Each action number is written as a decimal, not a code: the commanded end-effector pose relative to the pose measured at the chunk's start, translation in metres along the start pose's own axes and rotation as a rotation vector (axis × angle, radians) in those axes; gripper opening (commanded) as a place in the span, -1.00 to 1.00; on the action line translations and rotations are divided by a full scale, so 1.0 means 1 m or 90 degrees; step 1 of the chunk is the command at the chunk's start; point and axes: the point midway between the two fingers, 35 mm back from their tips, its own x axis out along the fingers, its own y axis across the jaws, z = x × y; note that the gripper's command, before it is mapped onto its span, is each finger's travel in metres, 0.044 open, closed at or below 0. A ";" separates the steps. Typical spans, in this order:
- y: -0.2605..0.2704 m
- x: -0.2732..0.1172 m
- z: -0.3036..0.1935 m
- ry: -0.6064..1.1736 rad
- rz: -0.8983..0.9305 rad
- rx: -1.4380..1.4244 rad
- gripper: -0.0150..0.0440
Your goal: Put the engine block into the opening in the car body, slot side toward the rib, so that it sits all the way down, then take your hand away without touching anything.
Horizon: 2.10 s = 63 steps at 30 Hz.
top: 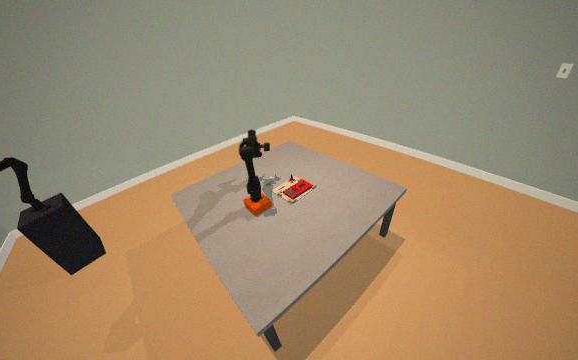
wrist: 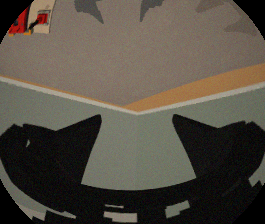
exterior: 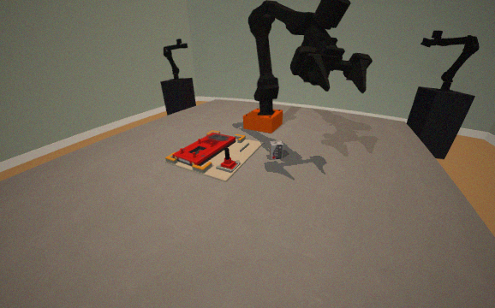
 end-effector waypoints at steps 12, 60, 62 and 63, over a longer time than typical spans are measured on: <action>0.056 0.005 0.087 -0.323 0.024 0.008 1.00; 0.093 0.007 0.201 -0.587 0.025 0.088 1.00; 0.093 0.009 0.204 -0.587 0.026 0.089 1.00; 0.093 0.010 0.205 -0.587 0.026 0.089 1.00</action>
